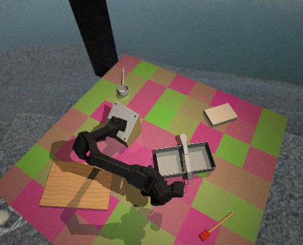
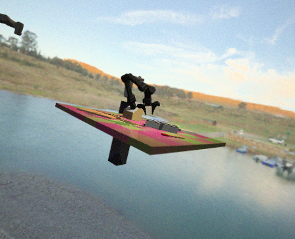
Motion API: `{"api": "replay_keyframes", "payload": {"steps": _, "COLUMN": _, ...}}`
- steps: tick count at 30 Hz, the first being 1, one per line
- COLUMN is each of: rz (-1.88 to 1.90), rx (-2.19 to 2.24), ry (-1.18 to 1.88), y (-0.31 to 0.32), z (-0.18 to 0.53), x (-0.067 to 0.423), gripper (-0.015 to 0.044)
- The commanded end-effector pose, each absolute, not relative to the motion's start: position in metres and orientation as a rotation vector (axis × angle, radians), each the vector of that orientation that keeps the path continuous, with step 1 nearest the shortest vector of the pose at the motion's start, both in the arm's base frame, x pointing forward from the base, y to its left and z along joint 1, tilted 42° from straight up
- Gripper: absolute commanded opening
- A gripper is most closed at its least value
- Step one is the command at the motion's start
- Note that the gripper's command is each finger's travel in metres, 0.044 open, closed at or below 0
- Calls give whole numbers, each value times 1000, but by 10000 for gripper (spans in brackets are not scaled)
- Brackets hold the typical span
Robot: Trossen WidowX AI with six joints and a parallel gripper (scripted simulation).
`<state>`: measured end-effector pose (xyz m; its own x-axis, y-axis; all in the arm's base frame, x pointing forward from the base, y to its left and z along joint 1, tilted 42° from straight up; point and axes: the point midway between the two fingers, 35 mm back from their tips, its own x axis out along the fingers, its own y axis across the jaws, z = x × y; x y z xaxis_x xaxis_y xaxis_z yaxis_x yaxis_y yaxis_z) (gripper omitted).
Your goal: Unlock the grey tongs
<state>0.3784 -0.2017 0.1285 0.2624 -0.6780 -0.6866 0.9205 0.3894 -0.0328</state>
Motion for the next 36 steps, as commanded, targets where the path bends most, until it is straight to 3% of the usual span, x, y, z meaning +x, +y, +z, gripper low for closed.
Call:
{"api": "replay_keyframes", "payload": {"steps": 1, "rz": -1037, "rx": 447, "ry": 760, "y": -159, "z": 80, "x": 387, "gripper": 260}}
{"api": "replay_keyframes", "payload": {"steps": 10, "rz": -857, "rx": 490, "ry": 933, "y": -58, "z": -17, "x": 373, "gripper": 260}}
{"api": "replay_keyframes", "payload": {"steps": 36, "rz": -854, "rx": 491, "ry": 936, "y": -66, "z": -38, "x": 387, "gripper": 260}}
